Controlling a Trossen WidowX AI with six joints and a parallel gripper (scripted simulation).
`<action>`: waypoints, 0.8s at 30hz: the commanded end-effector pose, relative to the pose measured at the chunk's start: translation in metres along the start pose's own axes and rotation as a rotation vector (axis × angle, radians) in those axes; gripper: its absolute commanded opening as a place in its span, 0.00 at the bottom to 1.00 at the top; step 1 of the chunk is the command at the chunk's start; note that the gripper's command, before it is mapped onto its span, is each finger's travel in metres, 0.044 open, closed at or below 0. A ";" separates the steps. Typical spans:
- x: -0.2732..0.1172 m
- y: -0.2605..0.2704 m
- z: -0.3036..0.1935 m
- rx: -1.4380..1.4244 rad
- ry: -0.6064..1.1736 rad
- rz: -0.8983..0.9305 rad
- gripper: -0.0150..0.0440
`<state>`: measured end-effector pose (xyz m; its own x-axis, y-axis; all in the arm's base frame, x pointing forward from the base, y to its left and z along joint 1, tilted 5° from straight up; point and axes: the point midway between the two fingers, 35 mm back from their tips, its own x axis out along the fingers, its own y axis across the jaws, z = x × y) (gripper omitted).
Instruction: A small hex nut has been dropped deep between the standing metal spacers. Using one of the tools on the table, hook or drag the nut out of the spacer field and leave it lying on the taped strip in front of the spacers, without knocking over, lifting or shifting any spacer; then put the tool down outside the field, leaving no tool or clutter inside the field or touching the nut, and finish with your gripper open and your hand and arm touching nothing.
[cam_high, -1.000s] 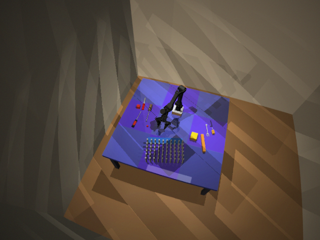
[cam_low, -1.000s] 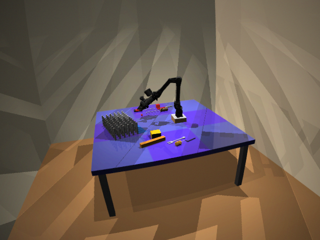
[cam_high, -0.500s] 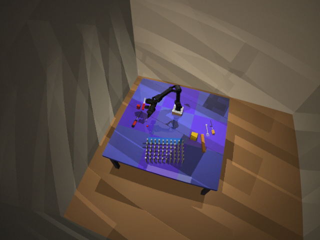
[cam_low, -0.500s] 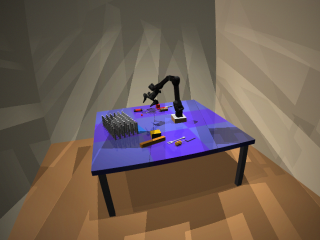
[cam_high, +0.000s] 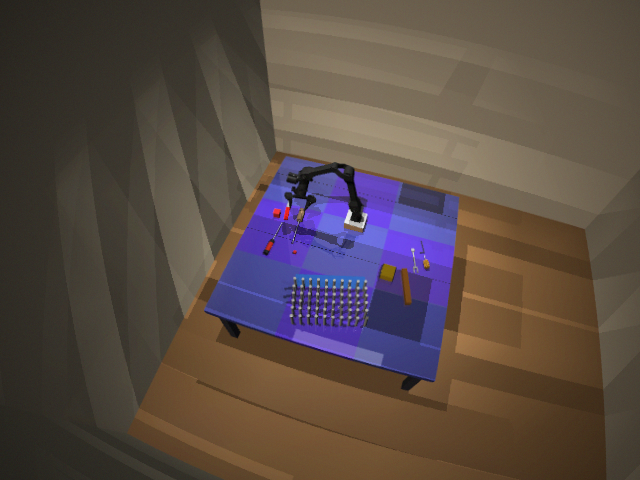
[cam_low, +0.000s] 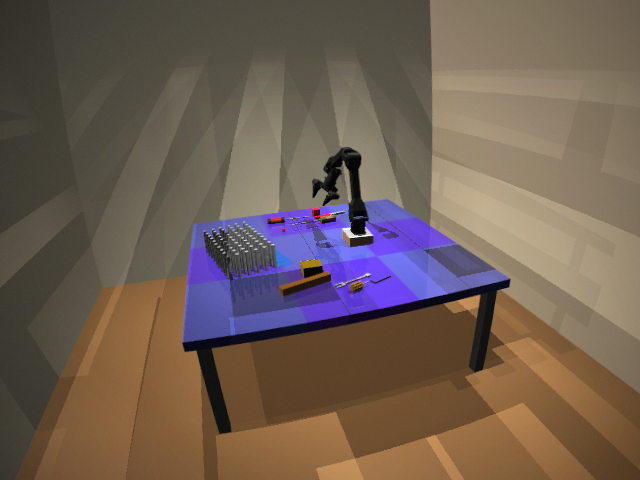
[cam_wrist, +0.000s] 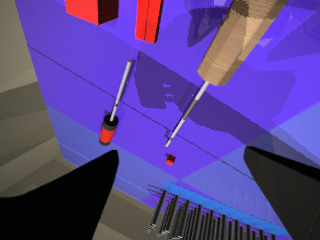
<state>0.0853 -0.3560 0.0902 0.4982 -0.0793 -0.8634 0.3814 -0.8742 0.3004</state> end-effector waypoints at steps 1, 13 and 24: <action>-0.042 -0.015 0.040 0.384 0.045 -0.018 1.00; -0.034 -0.018 0.044 0.390 0.046 -0.019 1.00; 0.011 -0.038 0.058 0.393 0.047 -0.019 1.00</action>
<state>0.0308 -0.3517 0.0490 0.5312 -0.0405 -0.8463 0.0718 -0.9931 0.0926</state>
